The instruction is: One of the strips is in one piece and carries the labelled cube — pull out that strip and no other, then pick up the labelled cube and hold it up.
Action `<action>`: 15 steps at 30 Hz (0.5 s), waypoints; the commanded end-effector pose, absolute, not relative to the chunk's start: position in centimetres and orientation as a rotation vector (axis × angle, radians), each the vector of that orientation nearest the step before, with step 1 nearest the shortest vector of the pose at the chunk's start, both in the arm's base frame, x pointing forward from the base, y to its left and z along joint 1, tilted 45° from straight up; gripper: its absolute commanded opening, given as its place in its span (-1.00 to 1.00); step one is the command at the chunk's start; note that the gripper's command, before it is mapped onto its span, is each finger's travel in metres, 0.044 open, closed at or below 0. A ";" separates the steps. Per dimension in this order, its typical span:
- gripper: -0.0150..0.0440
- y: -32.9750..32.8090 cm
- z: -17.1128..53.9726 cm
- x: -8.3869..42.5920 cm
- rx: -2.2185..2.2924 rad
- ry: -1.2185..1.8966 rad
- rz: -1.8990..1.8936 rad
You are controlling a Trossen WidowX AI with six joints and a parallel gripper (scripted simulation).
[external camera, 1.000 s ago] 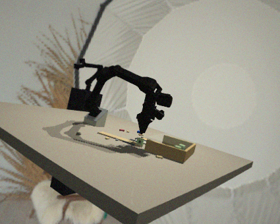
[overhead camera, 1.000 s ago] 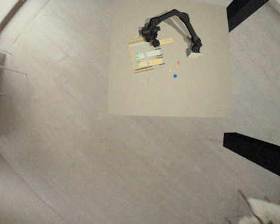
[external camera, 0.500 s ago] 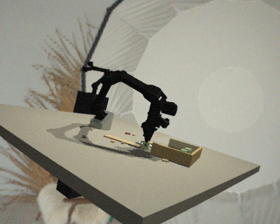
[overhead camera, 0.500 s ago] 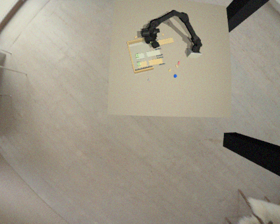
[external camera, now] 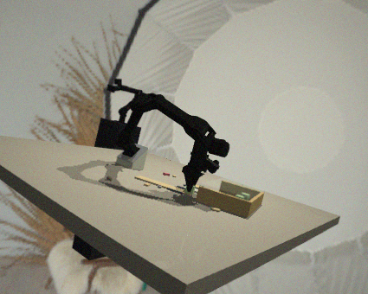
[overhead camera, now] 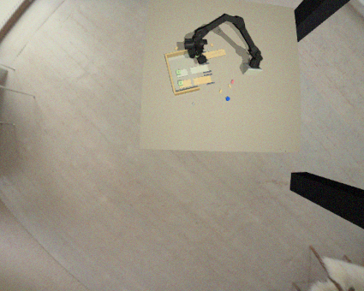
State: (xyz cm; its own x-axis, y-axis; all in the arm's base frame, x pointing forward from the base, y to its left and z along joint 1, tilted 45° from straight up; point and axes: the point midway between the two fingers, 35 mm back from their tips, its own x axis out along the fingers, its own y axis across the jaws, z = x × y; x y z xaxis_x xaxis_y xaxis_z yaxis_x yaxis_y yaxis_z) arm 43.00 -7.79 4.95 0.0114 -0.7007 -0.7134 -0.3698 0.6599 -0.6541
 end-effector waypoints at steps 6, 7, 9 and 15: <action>0.00 -7.9 4.9 43.0 -0.901 1.601 -0.323; -0.02 -7.9 4.9 43.0 -0.901 1.601 -0.323; -0.07 -7.9 4.9 43.0 -0.901 1.601 -0.323; -0.34 -7.9 4.9 43.0 -0.901 1.601 -0.323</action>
